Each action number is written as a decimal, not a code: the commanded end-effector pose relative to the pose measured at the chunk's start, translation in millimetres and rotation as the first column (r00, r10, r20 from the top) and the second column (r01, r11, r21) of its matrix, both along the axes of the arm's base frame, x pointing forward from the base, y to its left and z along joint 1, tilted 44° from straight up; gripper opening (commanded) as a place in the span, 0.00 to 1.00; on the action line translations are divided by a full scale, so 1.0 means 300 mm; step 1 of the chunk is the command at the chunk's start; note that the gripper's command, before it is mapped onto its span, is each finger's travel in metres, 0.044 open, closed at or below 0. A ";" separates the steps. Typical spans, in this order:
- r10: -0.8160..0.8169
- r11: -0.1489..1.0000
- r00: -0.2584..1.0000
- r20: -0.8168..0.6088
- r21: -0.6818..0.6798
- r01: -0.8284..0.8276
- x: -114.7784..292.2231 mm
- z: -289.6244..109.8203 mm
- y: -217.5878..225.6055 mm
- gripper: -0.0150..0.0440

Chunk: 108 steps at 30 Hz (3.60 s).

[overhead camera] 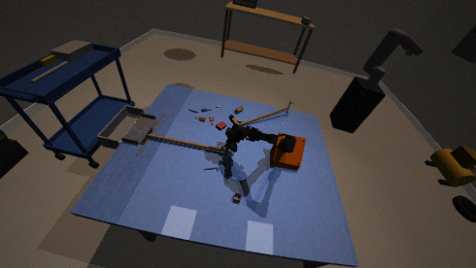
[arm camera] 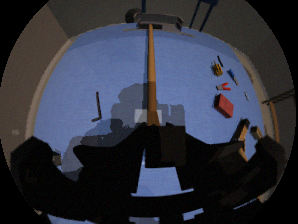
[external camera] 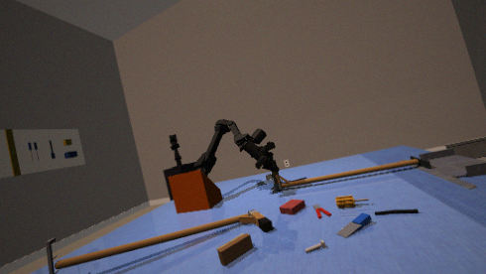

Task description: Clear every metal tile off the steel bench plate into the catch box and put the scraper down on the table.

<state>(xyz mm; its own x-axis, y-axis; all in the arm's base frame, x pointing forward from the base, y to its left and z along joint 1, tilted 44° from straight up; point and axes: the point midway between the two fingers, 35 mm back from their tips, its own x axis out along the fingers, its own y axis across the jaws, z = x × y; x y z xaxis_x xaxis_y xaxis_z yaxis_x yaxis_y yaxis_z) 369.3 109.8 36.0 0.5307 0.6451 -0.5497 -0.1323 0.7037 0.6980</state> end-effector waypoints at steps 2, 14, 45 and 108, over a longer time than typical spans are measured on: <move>-0.006 1.000 1.000 0.013 0.000 0.006 -0.021 0.007 -0.012 0.25; -0.007 1.000 1.000 0.013 0.000 0.007 -0.086 0.000 -0.019 0.25; -0.010 1.000 1.000 0.007 -0.004 0.010 -0.167 -0.055 -0.069 0.25; -0.022 1.000 1.000 -0.003 -0.007 0.022 0.001 -0.133 -0.125 0.25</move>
